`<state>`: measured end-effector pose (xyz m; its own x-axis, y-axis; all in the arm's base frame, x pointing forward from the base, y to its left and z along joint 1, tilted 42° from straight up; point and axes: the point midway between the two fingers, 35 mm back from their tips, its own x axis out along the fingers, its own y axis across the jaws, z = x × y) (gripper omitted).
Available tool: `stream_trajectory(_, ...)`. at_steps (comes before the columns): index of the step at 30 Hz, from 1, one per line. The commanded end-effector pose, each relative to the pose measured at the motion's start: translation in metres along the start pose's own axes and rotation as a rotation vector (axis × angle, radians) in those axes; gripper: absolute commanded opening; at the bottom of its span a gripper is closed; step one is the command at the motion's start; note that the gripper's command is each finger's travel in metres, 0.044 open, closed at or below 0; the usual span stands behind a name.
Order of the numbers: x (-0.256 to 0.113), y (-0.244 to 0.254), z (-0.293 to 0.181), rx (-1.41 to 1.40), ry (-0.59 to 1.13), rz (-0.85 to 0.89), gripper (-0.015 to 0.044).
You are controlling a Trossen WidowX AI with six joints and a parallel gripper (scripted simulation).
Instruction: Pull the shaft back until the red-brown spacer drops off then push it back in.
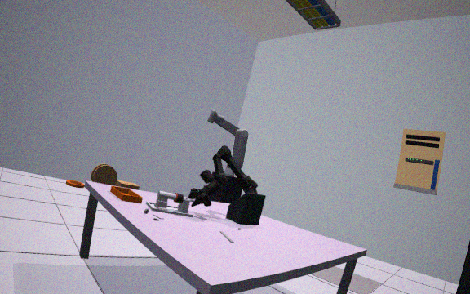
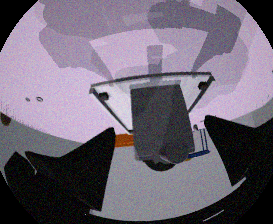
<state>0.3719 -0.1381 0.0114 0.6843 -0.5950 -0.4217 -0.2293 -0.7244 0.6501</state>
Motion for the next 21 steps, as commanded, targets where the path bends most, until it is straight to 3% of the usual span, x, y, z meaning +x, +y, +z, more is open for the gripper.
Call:
stream_trajectory(1, 0.0004, -0.0002, -0.0012, -0.004, 0.005, -0.002, 0.0440)
stream_trajectory(11, 0.0010, -0.0016, -0.0021, -0.004, 0.006, -0.002, 0.0440)
stream_trajectory(21, 0.0003, -0.0004, -0.0002, 0.000, 0.000, -0.001, 0.0177)
